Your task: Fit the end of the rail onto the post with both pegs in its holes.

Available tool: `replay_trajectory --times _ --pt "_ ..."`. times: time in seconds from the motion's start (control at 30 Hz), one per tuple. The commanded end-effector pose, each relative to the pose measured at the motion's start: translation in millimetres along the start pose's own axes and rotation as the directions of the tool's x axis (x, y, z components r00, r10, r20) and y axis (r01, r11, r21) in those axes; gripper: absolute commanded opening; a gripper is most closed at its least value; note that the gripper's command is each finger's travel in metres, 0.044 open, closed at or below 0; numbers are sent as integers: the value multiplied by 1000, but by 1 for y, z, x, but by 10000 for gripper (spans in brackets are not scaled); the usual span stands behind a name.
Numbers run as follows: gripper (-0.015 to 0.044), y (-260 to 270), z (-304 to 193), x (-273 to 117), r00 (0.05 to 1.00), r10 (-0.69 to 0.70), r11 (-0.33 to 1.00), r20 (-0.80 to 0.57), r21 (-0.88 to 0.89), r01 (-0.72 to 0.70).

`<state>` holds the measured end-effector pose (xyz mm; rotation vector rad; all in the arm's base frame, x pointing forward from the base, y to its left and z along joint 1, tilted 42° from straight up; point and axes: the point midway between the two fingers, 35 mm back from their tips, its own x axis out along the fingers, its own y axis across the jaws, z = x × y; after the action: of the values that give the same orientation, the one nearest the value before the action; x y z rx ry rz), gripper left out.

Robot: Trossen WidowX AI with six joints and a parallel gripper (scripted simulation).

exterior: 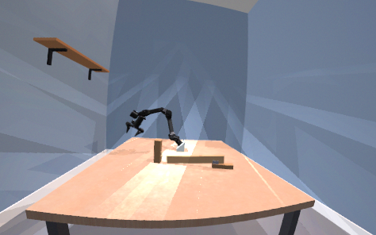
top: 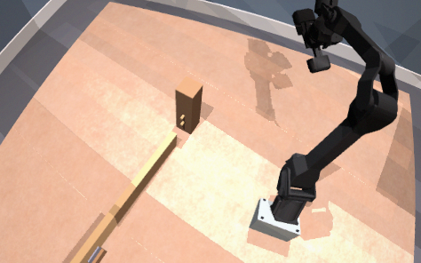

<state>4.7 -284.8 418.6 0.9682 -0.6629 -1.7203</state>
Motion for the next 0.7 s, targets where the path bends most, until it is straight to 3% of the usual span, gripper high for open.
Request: replay_trajectory --times 0.0,0.37,0.67 --pt "440 12 -38 10 994 12 986 -107 -166 -30" --pt "440 37 -173 5 908 15 743 -419 -603 -291" --pt "440 37 -296 -43 772 -32 296 -635 -744 -599"
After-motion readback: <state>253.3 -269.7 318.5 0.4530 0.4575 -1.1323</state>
